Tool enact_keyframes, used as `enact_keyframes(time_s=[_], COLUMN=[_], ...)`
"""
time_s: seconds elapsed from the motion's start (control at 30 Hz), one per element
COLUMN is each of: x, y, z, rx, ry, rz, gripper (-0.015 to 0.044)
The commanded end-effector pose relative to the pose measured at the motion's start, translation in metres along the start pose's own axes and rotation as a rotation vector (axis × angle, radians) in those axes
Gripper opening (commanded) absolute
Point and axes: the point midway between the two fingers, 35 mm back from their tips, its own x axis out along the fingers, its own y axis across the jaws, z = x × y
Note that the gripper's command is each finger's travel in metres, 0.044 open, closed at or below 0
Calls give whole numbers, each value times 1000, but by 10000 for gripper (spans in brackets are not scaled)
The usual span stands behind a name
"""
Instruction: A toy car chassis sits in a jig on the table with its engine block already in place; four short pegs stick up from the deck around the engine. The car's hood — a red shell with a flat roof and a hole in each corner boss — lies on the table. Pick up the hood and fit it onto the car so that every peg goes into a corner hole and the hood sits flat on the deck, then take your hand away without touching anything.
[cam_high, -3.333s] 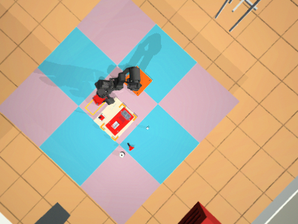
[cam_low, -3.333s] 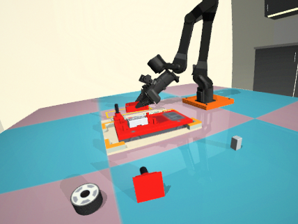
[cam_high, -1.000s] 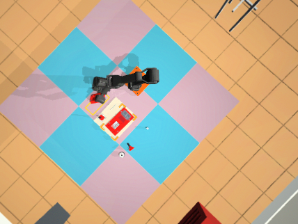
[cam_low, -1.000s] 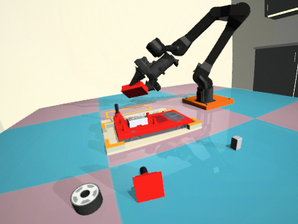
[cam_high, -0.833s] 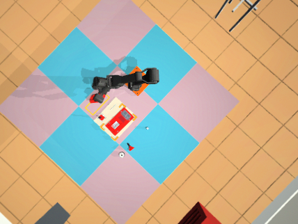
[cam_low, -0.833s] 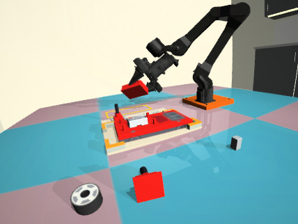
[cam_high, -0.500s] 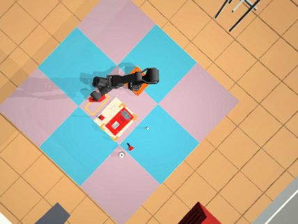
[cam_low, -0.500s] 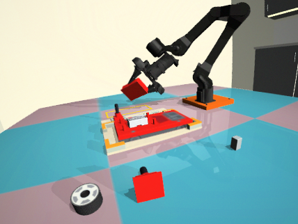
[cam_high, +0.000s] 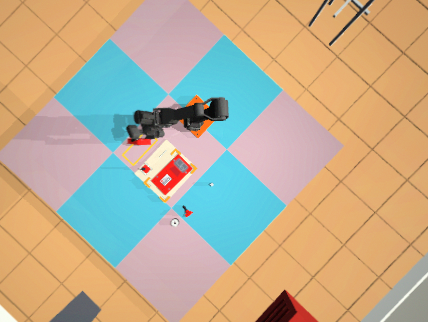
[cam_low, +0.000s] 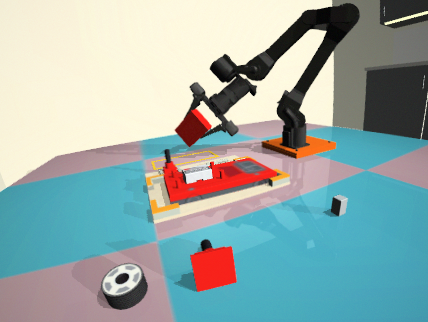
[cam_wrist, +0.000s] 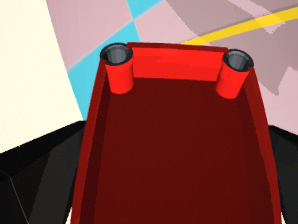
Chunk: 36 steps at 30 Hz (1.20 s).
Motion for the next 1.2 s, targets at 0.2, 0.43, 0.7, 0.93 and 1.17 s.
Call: enact_keyframes(time_s=[0.2,0.43,0.7,0.93,1.17], x=[0,1,3,6,11], y=[0,-2,-8,-17,-31], z=[0,0,2,4,8], rx=[235,443,682,892,1102], ry=[4,4,5,4,4], rz=[3,2,1,0,-1], gripper=[0,0,0,0,0])
